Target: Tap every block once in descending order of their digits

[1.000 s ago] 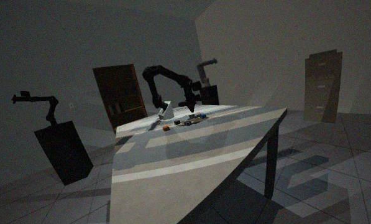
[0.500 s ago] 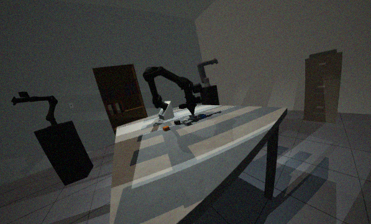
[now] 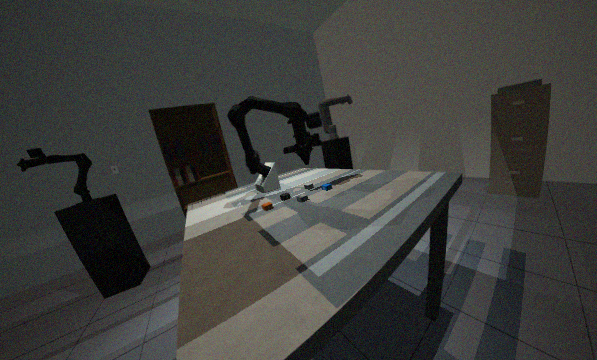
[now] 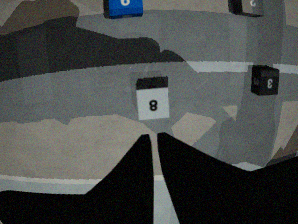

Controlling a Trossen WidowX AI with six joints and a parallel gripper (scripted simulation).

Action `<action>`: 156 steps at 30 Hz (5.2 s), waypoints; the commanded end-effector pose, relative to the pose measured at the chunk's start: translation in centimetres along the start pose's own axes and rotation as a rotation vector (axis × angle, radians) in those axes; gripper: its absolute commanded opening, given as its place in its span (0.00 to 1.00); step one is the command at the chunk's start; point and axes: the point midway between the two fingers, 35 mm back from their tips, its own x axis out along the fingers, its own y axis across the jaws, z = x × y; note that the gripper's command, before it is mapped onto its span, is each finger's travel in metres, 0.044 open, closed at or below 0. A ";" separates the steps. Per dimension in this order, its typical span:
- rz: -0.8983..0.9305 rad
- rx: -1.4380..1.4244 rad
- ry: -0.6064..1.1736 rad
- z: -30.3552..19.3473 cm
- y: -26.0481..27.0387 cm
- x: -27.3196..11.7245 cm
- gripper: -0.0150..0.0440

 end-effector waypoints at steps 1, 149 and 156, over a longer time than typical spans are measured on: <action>-0.003 0.007 0.014 -0.2 -0.3 -1.2 0.29; -0.010 0.010 0.011 11.4 -12.8 -1.2 0.29; -0.007 0.008 0.012 8.9 -18.7 -1.5 0.29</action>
